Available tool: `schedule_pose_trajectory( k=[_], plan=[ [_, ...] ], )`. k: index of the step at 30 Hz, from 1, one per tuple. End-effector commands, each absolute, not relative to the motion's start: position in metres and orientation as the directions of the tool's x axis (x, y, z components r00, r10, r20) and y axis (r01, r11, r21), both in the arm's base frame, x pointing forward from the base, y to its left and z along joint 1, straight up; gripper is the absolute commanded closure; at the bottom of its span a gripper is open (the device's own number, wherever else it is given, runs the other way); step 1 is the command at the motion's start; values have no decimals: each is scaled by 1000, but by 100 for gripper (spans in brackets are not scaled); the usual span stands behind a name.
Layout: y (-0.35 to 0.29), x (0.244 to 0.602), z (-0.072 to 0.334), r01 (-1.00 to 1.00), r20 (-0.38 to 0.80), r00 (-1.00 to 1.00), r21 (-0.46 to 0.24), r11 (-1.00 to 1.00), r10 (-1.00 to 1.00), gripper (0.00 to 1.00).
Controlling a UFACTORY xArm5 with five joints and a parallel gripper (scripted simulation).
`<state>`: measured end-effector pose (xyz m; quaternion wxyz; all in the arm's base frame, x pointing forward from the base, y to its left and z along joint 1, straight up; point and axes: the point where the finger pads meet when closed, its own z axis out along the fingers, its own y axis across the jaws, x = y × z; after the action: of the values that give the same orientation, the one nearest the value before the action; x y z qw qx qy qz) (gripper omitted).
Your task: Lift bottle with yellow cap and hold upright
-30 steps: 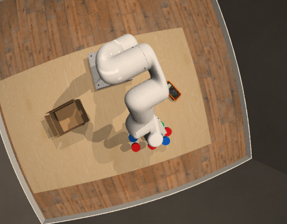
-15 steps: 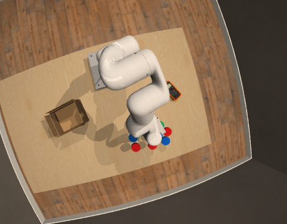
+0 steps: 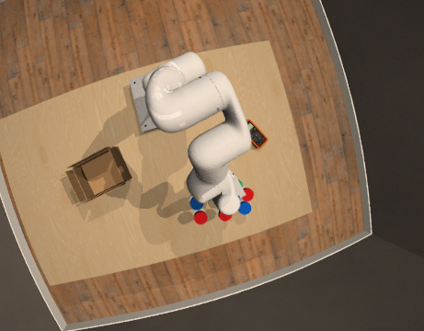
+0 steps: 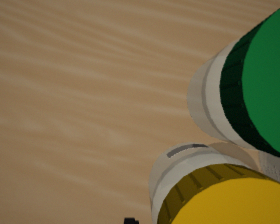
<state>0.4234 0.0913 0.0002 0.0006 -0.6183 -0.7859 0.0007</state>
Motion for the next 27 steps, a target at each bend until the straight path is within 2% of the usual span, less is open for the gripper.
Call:
schedule_pose_trajectory(
  k=[1,27],
  plan=[
    [94,425,1,972,-1,-235,3,235,972,21],
    [110,421,-1,972,-2,-236,3,236,972,21]
  ],
)
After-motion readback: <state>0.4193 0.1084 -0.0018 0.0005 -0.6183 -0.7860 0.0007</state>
